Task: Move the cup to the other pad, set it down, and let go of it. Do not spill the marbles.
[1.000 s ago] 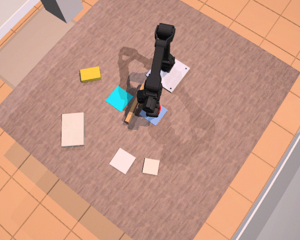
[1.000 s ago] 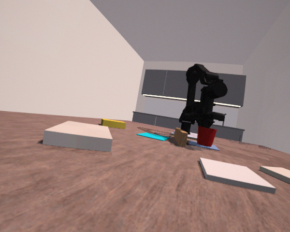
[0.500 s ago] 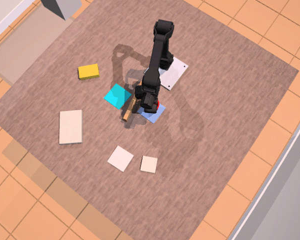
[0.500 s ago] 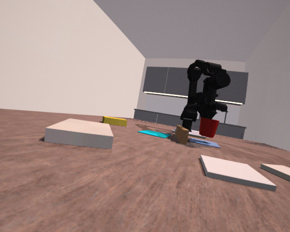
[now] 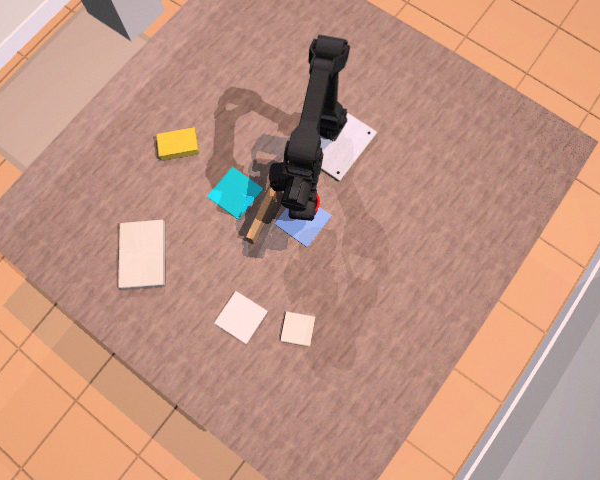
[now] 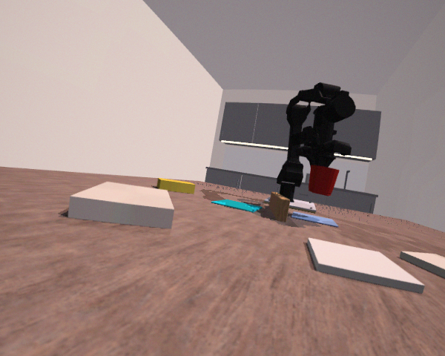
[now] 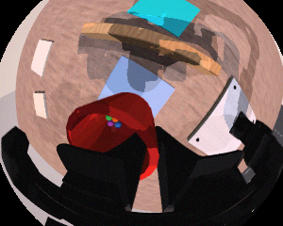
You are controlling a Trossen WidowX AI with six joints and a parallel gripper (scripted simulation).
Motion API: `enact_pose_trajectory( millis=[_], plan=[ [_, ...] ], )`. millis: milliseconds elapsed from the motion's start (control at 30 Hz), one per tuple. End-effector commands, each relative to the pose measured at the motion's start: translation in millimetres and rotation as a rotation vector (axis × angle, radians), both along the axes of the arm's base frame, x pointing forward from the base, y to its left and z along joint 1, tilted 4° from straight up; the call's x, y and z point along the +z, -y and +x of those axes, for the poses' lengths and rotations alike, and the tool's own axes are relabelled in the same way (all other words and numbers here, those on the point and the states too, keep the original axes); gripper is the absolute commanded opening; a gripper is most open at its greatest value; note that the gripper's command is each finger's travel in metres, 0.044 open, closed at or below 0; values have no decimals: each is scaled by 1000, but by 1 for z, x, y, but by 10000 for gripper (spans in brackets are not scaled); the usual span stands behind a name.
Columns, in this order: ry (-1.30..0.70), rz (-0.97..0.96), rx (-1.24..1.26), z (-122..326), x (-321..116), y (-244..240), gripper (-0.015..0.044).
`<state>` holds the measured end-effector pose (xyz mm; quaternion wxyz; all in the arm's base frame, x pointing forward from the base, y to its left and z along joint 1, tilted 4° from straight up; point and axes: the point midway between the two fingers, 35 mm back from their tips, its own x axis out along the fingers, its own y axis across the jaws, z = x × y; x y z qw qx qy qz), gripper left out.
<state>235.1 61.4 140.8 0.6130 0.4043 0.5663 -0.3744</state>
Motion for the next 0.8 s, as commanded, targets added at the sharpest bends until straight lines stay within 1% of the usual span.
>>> enact_pose_trajectory(
  millis=[0,767],
  plan=[
    [10,-2,-6,-1,5,0,0],
    [3,1,0,-2,2,0,0]
  ],
)
